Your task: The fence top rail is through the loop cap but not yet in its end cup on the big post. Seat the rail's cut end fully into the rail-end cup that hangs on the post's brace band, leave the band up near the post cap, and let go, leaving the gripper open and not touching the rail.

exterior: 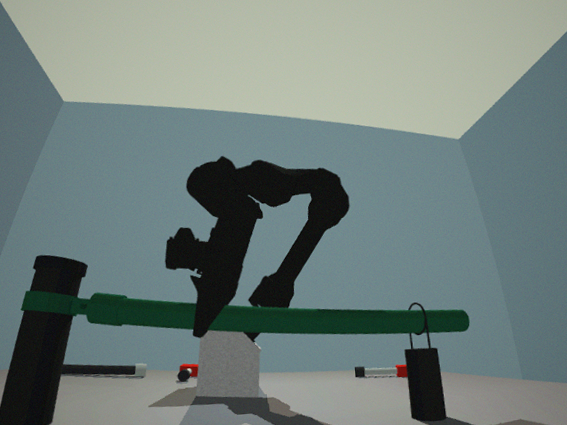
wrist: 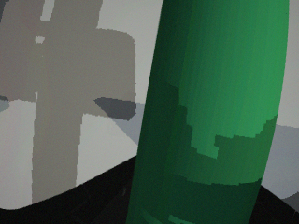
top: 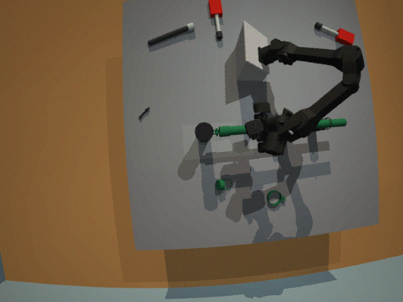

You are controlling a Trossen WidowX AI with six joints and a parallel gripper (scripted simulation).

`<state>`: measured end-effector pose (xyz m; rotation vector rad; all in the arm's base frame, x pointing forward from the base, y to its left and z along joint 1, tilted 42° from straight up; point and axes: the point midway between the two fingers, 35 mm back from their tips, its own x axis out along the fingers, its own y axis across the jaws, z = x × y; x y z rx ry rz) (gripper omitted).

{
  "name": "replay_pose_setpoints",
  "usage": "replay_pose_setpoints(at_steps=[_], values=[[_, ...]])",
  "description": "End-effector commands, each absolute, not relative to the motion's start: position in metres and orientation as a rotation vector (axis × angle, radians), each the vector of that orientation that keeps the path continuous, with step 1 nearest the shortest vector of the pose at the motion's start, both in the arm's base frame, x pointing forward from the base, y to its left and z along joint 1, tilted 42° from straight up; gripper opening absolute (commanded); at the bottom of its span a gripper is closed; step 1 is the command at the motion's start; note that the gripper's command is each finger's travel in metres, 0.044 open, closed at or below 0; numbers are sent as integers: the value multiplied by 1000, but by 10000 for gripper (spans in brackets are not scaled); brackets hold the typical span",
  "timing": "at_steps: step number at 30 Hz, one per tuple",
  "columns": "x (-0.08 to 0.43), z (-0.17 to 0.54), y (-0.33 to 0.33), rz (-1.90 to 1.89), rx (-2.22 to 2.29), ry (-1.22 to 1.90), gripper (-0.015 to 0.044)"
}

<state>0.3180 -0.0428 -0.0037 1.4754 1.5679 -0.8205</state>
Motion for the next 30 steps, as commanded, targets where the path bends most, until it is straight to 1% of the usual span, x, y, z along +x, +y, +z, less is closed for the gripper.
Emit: replay_pose_setpoints(at_steps=[1, 8, 14, 17, 21, 30], values=[[318, -3, -43, -821, 1475, 1566, 105], [318, 0, -43, -821, 1475, 1567, 289], [316, 29, -41, -821, 1476, 1568, 440], [314, 48, -39, -821, 1476, 1568, 440], [313, 52, -39, -821, 1476, 1569, 440], [311, 92, -61, -814, 1472, 1560, 440]])
